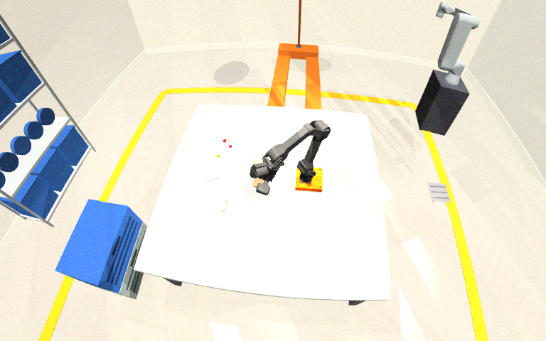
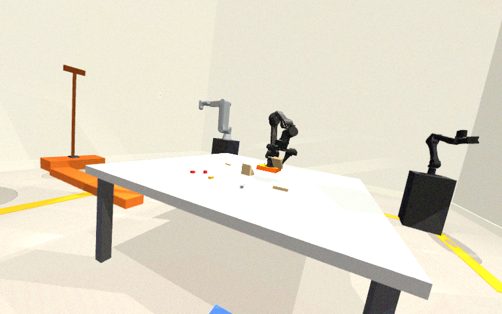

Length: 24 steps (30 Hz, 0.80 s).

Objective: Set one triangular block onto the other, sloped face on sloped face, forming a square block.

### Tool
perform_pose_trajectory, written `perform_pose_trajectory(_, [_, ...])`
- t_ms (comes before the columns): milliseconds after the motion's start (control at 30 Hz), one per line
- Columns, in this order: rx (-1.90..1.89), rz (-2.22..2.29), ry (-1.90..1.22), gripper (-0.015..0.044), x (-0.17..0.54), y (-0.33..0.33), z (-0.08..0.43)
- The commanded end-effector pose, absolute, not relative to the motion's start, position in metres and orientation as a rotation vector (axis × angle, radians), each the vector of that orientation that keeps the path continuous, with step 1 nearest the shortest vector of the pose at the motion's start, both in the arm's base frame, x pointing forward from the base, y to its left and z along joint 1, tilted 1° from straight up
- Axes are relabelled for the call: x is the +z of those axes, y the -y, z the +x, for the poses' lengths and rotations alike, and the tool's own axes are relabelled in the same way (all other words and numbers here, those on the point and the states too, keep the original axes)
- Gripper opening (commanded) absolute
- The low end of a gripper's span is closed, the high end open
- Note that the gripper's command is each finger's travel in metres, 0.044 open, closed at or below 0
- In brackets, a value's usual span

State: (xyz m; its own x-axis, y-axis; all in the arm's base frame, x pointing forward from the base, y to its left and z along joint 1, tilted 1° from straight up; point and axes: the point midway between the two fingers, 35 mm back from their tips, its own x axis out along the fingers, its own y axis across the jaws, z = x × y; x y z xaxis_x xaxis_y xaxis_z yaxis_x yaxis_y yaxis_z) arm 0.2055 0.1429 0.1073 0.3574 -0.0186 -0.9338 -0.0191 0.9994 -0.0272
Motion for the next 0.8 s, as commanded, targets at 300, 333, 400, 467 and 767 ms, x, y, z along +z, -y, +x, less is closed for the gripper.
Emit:
perform_pose_trajectory(300, [-0.009, 0.006, -1.18, 0.0, 0.115, -0.131, 0.211])
perform_pose_trajectory(333, [-0.009, 0.005, -1.182, 0.0, 0.116, -0.128, 0.212])
perform_pose_trajectory(400, [-0.01, 0.005, -1.185, 0.0, 0.119, -0.121, 0.214])
perform_pose_trajectory(467, [-0.011, 0.005, -1.188, 0.0, 0.121, -0.114, 0.216])
perform_pose_trajectory(767, [-0.013, 0.004, -1.198, 0.0, 0.132, -0.083, 0.222])
